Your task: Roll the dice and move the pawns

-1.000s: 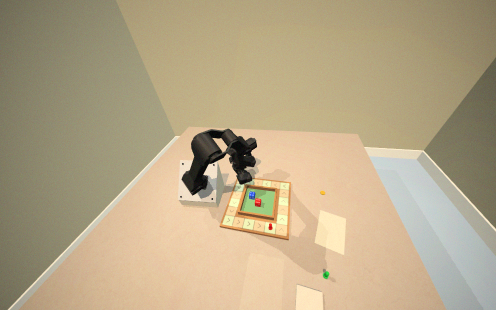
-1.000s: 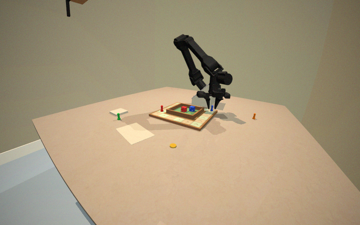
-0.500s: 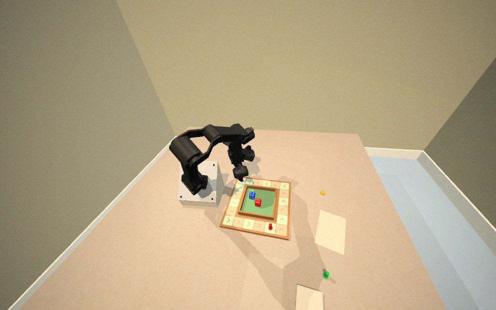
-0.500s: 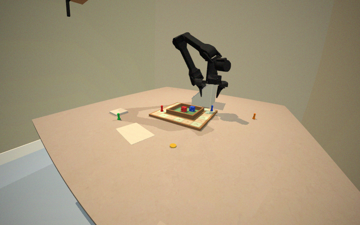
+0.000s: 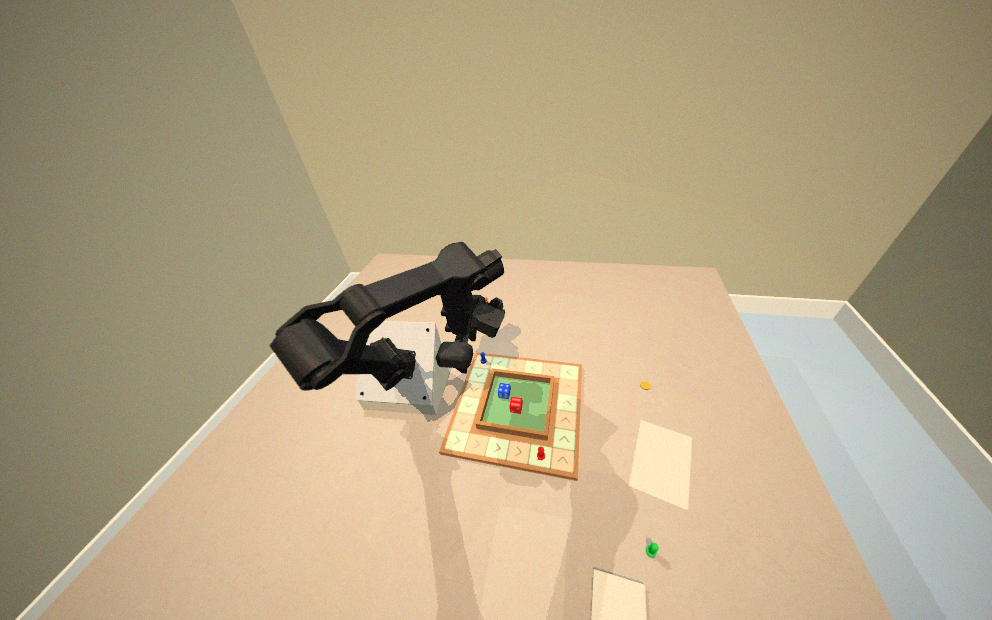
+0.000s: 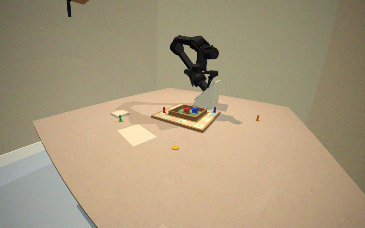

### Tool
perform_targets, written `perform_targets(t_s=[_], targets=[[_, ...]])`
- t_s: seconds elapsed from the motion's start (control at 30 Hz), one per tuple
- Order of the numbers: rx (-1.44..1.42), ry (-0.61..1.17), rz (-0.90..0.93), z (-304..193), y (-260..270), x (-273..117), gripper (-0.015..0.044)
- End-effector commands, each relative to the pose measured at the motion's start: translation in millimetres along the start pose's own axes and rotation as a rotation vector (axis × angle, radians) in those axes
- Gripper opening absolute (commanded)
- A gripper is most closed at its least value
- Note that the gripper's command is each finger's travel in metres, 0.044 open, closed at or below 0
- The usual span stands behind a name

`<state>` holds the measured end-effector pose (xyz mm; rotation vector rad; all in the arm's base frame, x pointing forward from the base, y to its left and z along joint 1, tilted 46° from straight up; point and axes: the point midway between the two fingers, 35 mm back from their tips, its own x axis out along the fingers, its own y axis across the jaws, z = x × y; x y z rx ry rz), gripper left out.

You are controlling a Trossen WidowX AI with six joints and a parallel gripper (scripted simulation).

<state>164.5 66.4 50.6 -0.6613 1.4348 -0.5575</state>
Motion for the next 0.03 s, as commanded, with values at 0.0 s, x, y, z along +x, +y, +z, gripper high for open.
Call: perform_targets(t_s=[0.0], targets=[[-0.009, 0.004, -0.002, -0.6, 0.2, 0.5, 0.044]])
